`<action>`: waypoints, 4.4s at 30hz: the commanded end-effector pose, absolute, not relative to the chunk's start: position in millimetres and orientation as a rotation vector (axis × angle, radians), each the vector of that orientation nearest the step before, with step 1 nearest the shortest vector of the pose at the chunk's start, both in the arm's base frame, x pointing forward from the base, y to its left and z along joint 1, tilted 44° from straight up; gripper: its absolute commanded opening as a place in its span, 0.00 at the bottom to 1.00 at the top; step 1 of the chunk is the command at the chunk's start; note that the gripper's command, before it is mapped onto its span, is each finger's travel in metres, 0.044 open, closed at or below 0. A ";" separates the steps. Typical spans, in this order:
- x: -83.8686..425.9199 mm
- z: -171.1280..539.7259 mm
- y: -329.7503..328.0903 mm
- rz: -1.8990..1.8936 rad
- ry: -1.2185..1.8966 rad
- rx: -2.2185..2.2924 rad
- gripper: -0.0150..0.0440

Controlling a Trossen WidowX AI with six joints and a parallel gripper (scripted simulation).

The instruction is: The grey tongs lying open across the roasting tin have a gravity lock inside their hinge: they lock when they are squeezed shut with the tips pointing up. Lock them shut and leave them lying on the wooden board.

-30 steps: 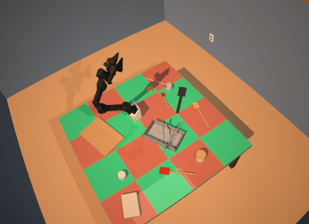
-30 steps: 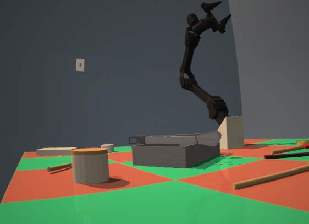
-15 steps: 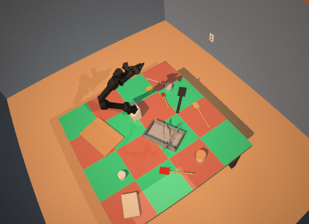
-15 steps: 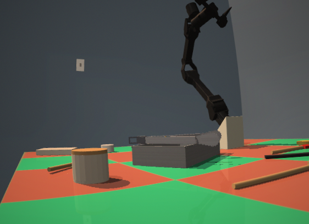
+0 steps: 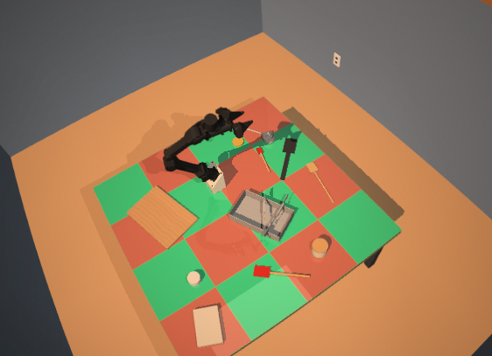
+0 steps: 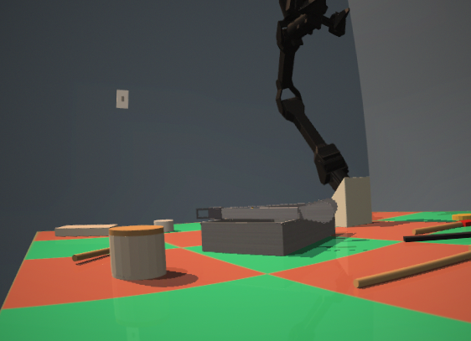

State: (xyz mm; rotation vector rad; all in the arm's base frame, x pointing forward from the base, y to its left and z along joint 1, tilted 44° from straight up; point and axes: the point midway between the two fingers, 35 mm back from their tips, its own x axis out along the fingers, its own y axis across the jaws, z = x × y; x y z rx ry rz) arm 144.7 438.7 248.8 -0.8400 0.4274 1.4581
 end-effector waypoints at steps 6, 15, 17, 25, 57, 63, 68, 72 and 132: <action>243.1 160.9 401.0 0.918 0.960 -0.605 1.00; 331.2 68.5 309.1 0.091 1.287 -0.274 1.00; 346.4 49.4 282.0 -0.119 1.306 -0.201 1.00; 380.5 -5.4 184.8 -0.789 1.211 0.002 1.00; 396.0 -30.3 116.3 -1.110 1.063 0.078 1.00; 397.3 -37.7 109.8 -1.109 1.063 0.078 1.00; 398.1 -43.8 104.3 -1.109 1.063 0.078 1.00; 398.7 -48.7 99.9 -1.109 1.063 0.078 1.00; 400.1 -92.1 56.6 -1.111 1.053 0.091 0.77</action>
